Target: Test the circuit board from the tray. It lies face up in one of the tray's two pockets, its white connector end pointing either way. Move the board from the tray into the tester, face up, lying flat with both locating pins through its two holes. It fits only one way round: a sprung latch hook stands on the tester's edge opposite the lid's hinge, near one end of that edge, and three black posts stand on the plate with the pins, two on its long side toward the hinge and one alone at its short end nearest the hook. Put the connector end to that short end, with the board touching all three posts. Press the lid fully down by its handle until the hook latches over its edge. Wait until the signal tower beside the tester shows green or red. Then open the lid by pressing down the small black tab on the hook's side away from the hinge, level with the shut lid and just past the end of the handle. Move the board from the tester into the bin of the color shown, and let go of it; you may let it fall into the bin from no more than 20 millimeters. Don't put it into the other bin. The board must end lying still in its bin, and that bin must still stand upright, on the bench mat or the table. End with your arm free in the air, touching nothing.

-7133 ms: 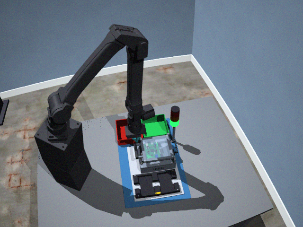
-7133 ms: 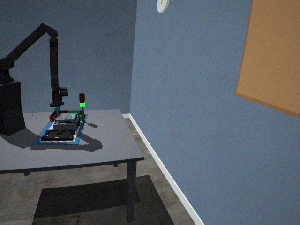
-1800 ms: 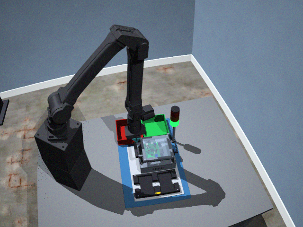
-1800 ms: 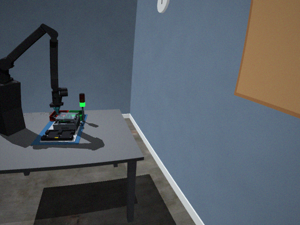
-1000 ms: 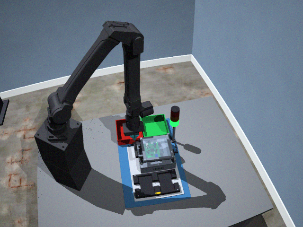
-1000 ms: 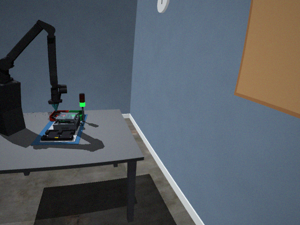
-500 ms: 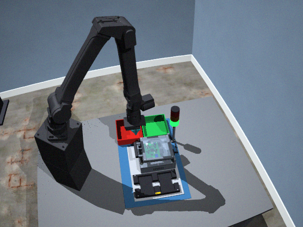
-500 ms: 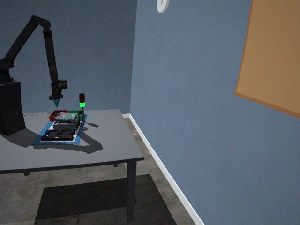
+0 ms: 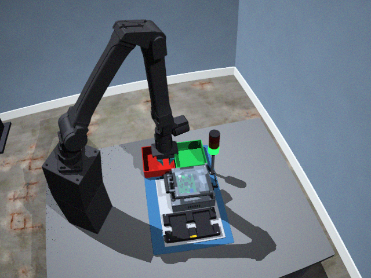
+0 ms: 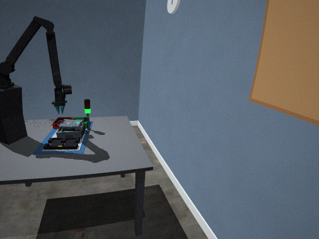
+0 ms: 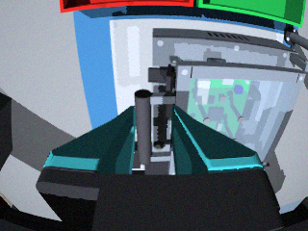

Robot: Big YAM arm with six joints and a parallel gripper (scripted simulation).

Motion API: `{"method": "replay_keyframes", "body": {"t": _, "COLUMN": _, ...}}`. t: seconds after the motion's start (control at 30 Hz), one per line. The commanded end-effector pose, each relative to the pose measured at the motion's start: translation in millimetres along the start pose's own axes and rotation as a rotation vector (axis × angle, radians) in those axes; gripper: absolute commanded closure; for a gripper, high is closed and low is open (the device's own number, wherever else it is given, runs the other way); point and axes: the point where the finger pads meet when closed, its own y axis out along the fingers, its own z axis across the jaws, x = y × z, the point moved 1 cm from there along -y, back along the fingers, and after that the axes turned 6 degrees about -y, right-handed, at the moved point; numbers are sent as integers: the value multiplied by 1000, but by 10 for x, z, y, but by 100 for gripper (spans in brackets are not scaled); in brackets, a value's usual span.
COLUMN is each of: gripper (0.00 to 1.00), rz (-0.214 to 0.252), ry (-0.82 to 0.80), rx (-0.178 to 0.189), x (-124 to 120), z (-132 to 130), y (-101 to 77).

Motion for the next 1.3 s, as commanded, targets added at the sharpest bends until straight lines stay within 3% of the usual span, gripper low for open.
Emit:
{"method": "replay_keyframes", "body": {"t": 0.0, "gripper": 74, "rz": 1, "ry": 2, "rx": 6, "x": -5, "z": -6, "y": 38}}
{"method": "replay_keyframes", "body": {"t": 1.07, "gripper": 74, "rz": 2, "ry": 0, "rx": 7, "x": -58, "z": 20, "y": 45}}
{"method": "replay_keyframes", "body": {"t": 1.27, "gripper": 74, "rz": -8, "ry": 5, "rx": -31, "x": -196, "z": -54, "y": -69}}
